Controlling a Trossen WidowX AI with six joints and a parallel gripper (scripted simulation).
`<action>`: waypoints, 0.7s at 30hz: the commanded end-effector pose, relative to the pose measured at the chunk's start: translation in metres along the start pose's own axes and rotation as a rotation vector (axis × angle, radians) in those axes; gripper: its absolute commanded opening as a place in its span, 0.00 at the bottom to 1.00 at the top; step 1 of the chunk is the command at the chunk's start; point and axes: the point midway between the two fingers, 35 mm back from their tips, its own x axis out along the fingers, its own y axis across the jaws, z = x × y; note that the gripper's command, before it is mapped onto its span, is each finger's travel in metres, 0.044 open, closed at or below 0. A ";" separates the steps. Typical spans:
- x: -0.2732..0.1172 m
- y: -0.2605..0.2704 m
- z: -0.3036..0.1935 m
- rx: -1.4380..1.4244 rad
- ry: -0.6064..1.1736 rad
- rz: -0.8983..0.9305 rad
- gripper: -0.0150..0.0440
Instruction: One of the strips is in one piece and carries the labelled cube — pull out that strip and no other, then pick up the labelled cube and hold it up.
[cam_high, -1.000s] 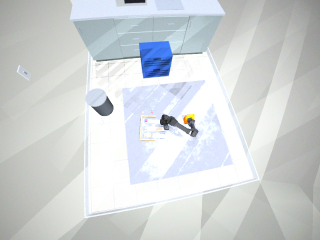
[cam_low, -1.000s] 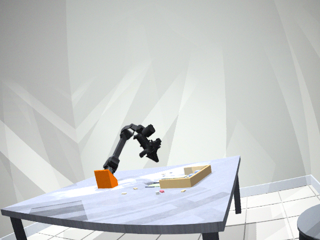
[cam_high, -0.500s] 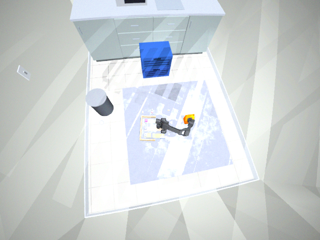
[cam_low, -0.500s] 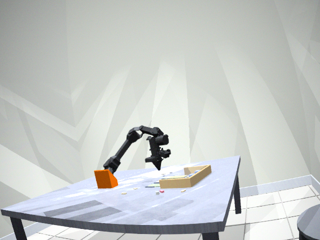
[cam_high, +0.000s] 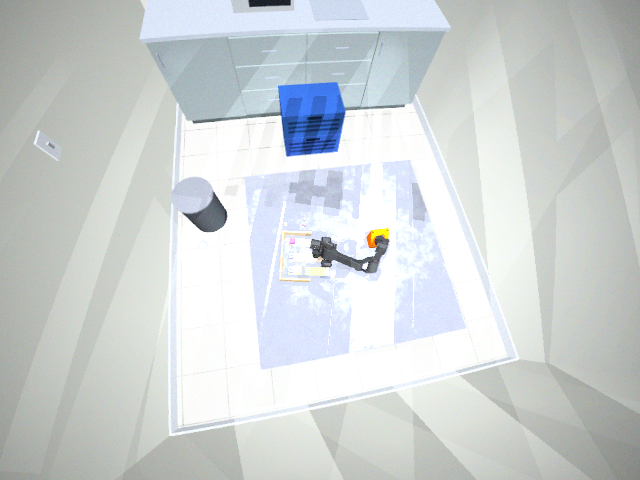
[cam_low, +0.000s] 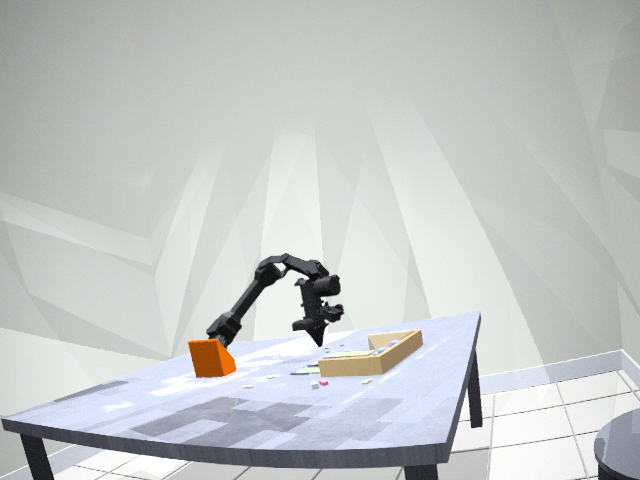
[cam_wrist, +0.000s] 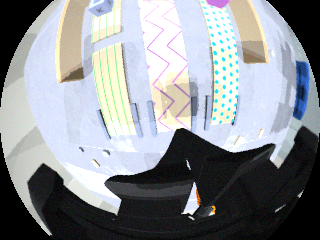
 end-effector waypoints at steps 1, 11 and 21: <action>0.008 -0.001 -0.001 0.008 0.006 0.002 0.25; 0.025 0.000 0.000 0.008 0.006 0.003 0.25; 0.041 0.001 0.000 0.008 0.006 0.005 0.25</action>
